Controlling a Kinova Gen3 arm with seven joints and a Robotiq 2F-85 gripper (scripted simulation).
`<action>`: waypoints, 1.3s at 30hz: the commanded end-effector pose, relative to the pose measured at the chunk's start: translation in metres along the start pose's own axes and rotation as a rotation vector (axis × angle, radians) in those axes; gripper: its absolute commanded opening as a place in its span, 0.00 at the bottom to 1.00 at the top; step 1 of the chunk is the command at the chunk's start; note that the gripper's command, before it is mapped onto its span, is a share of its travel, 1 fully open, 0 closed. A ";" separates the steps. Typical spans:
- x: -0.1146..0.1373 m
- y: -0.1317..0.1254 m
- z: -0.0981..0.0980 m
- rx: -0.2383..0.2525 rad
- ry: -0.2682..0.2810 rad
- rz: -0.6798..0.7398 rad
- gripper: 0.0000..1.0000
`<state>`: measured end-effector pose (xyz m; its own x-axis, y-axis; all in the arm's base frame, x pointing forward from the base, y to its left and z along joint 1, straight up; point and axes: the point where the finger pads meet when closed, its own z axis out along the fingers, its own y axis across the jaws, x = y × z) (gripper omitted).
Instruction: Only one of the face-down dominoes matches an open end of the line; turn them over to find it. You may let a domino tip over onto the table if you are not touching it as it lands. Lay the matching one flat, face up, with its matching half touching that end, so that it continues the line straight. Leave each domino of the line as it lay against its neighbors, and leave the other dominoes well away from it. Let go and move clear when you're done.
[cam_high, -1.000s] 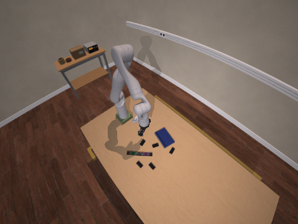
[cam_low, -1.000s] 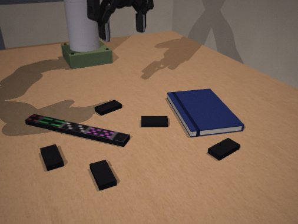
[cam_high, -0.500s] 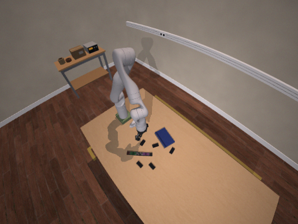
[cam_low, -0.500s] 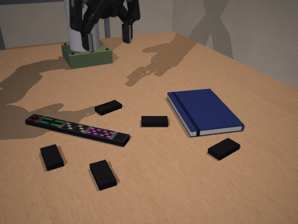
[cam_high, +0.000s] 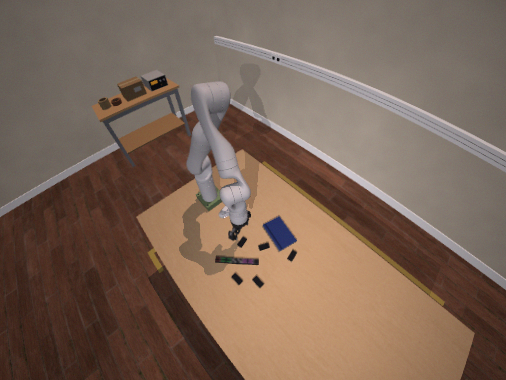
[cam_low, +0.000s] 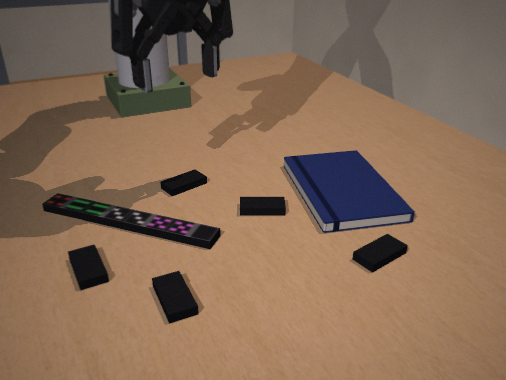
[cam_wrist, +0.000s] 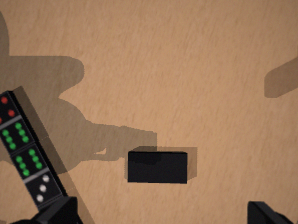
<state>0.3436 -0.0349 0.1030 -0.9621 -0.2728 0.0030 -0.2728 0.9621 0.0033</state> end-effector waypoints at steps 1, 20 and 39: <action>0.000 -0.002 0.000 0.002 -0.002 0.001 1.00; 0.000 -0.003 0.001 0.003 -0.002 0.001 1.00; 0.003 0.001 0.007 -0.006 0.010 0.211 1.00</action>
<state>0.3416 -0.0356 0.0976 -0.9895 -0.1442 0.0102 -0.1441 0.9895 0.0078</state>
